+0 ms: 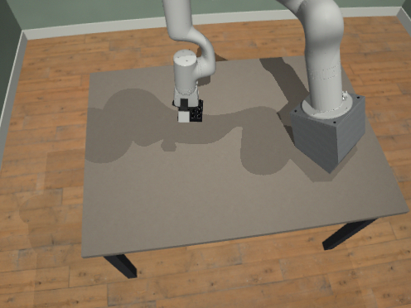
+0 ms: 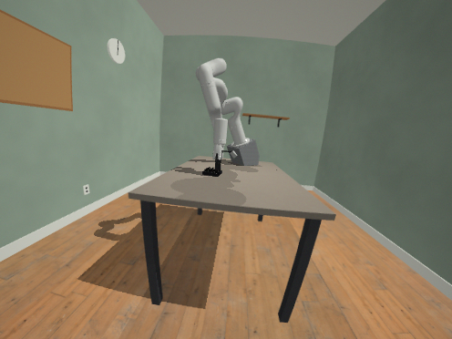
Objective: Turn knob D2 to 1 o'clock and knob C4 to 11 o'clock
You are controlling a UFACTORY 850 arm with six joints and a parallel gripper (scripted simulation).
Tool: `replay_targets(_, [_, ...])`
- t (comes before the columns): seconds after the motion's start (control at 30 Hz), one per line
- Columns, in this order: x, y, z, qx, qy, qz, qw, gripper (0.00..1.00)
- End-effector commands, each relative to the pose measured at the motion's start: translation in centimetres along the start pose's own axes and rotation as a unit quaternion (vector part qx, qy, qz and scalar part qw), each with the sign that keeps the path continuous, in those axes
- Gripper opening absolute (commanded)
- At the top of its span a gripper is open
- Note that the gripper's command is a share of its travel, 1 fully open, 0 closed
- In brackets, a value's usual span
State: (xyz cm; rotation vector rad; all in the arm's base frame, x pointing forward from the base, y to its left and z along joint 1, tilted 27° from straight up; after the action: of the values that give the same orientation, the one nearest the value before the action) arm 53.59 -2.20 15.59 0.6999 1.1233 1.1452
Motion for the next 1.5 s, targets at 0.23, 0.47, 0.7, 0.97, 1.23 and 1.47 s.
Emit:
replay_targets(0.23, [0.00,-0.62,0.05,-0.001,0.000,0.000,1.000,0.19])
replay_targets(0.47, [0.00,-0.76,0.05,-0.001,0.000,0.000,1.000,0.19])
replay_targets(0.7, [0.00,-0.77,0.05,-0.001,0.000,0.000,1.000,0.19])
replay_targets(0.97, [0.00,-0.77,0.05,-0.001,0.000,0.000,1.000,0.19])
replay_targets(1.23, [0.00,-0.77,0.05,-0.001,0.000,0.000,1.000,0.19])
replay_targets(1.47, [0.00,-0.77,0.05,-0.001,0.000,0.000,1.000,0.19])
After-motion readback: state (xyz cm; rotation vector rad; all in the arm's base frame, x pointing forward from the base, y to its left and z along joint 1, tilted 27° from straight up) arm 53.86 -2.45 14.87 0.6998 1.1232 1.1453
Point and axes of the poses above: the point where the finger pads meet when closed, its own y axis back along the fingers, its own z axis across the jaws, x = y × z, the point moved 10 cm from there along y, back along the fingers
